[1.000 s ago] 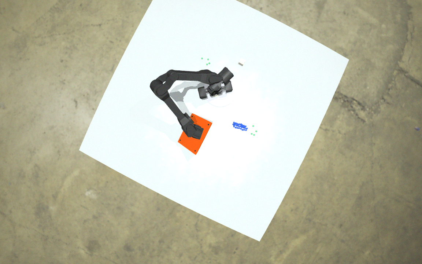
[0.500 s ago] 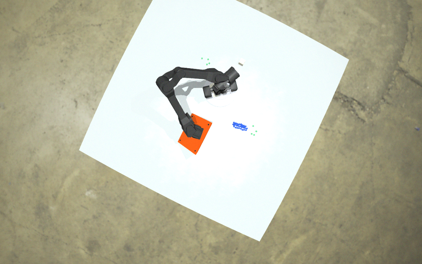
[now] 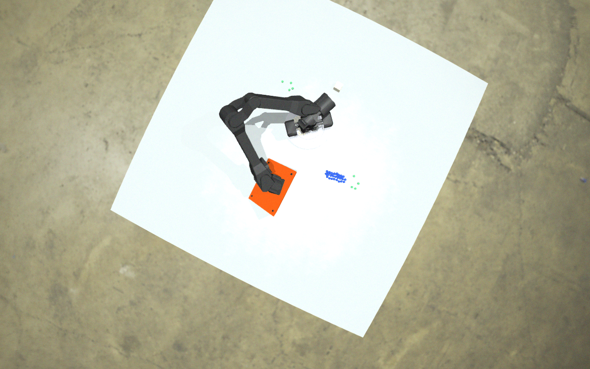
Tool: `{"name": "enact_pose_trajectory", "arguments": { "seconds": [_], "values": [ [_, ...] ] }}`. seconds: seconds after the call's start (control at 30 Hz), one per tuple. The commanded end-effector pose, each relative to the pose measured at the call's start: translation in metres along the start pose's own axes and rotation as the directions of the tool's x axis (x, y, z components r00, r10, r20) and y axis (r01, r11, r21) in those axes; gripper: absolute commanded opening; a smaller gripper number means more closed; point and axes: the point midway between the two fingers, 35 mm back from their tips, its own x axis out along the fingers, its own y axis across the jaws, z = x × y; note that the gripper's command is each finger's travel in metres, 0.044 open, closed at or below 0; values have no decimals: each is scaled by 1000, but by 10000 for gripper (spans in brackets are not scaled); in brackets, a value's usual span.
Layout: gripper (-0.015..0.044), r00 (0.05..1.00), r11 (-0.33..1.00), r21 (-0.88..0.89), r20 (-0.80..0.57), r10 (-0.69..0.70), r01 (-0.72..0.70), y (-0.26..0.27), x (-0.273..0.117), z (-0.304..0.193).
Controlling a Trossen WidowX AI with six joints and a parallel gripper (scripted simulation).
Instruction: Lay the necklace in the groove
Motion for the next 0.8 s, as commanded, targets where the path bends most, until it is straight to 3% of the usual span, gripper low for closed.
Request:
{"name": "enact_pose_trajectory", "arguments": {
  "seconds": [0.0, 0.57, 0.77],
  "values": [
    [0, 1000, 1000, 4, -1, 3, -3, 1, 4, -1],
    [440, 1000, 1000, 3, -2, 4, -4, 1, -1, 0],
    [440, 1000, 1000, 4, -1, 2, -2, 1, -8, 0]
  ]
}}
